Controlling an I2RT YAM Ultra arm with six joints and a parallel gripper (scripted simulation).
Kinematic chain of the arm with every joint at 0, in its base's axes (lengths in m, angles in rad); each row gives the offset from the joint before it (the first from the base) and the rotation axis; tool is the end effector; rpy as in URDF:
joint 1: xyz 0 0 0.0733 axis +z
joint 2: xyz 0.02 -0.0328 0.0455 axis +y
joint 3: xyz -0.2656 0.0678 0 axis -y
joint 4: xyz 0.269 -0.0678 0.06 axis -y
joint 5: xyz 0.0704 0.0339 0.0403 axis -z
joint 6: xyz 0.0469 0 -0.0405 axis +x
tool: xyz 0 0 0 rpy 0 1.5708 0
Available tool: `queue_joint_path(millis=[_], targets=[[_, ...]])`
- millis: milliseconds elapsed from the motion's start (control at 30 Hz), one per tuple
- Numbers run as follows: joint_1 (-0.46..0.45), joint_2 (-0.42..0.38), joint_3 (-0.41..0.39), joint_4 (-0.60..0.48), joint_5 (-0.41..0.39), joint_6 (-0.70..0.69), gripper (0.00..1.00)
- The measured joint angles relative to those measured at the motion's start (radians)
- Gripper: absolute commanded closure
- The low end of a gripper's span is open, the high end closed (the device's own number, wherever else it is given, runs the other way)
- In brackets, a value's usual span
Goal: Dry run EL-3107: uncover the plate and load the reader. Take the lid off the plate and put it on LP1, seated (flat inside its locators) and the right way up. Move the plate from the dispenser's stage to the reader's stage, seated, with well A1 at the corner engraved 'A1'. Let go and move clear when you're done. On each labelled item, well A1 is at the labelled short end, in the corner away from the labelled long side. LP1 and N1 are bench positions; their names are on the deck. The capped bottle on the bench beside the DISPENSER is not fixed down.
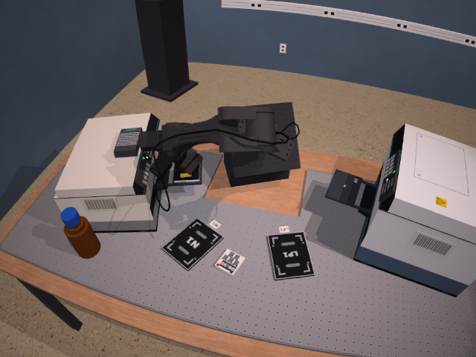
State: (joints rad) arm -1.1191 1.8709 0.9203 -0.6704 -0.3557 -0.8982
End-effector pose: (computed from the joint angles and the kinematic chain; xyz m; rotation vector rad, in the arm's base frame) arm 0.1456 -0.2603 0.0743 0.3267 2.8295 0.3334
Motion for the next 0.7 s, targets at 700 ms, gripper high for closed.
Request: queue_joint_path(millis=[700], targets=[[-0.018, 0.036, 0.016, -0.032, -0.142, -0.298, 0.00]])
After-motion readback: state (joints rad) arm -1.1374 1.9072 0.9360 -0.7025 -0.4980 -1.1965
